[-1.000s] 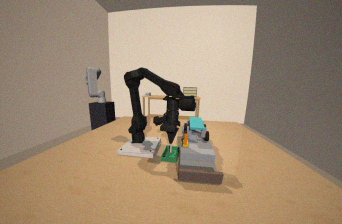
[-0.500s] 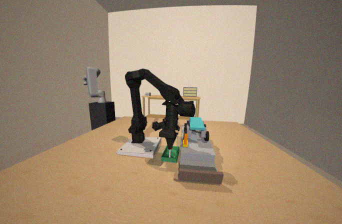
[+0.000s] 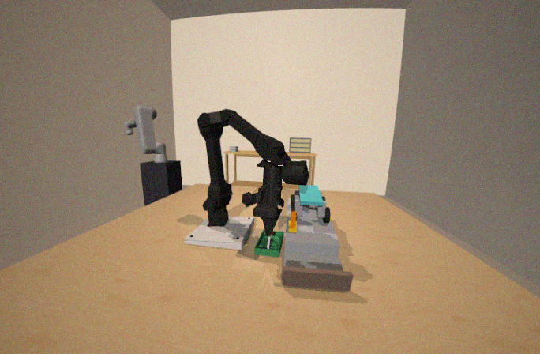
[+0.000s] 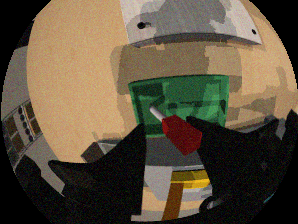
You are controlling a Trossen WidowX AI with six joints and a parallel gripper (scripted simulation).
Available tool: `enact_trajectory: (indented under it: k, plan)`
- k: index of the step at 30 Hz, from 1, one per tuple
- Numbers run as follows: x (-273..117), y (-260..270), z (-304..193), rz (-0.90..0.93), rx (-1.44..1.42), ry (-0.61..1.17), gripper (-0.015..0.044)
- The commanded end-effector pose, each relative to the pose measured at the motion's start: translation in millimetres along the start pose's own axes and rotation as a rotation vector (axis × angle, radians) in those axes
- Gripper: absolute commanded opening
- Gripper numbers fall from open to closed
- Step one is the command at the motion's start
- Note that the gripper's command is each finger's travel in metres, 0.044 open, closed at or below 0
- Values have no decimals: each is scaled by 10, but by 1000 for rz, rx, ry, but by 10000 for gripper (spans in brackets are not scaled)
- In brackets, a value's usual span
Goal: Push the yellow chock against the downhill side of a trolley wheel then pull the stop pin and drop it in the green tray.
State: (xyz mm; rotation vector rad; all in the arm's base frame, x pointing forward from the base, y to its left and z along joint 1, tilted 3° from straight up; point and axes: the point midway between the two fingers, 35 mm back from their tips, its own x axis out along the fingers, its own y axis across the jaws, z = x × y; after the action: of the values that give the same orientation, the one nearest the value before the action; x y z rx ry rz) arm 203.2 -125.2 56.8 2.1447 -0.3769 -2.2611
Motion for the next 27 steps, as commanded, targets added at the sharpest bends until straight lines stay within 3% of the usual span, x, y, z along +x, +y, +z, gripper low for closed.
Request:
enact_trajectory:
  k: [1,27]
  plan:
    - [13,-27,3,4,5,-2,190]
    - [64,-198,-6,3,5,-2,190]
